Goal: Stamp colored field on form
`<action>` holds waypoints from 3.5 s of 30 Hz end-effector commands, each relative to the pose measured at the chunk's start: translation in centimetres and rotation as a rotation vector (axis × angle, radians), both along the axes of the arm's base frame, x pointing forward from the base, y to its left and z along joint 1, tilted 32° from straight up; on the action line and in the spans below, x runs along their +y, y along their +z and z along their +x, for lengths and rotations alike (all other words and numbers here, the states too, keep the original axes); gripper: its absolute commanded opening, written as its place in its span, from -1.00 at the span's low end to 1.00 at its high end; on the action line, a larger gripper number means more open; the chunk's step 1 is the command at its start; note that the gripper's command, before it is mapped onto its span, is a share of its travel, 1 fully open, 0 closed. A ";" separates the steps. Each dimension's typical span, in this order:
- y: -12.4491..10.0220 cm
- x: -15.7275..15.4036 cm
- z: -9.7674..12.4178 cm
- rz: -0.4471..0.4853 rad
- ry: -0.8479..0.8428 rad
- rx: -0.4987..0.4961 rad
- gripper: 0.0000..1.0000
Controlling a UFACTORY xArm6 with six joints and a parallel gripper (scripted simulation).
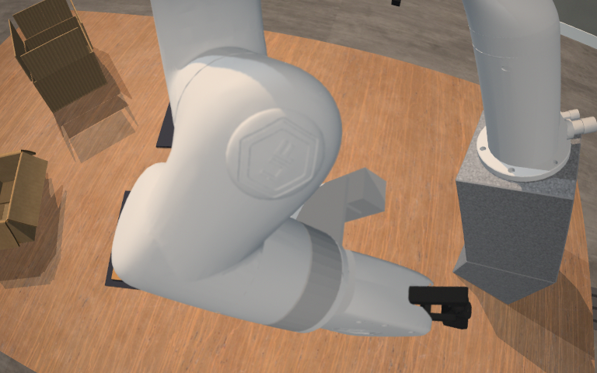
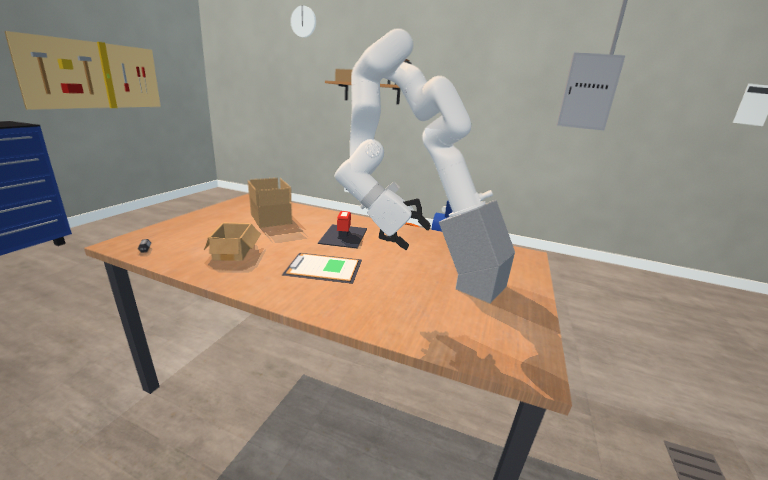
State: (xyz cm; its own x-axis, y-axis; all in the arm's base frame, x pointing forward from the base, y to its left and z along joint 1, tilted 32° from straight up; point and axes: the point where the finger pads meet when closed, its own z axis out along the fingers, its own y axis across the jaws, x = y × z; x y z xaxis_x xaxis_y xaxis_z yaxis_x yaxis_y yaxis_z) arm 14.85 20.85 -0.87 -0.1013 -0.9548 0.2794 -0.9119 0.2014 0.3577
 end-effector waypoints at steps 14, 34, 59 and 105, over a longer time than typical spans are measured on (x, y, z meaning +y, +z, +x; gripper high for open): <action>8.4 -14.4 11.6 -0.016 0.173 -0.298 1.00; 16.8 -29.6 24.0 -0.019 0.351 -0.603 1.00; 22.4 -39.7 32.2 -0.029 0.474 -0.812 1.00; 26.6 -37.3 30.3 -0.025 0.401 -0.836 1.00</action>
State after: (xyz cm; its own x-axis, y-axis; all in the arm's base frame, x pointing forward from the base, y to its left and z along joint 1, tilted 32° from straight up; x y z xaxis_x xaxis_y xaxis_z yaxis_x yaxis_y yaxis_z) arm 44.91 -17.20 25.58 0.0944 -0.9492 0.3001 -0.8727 -0.2240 -0.4339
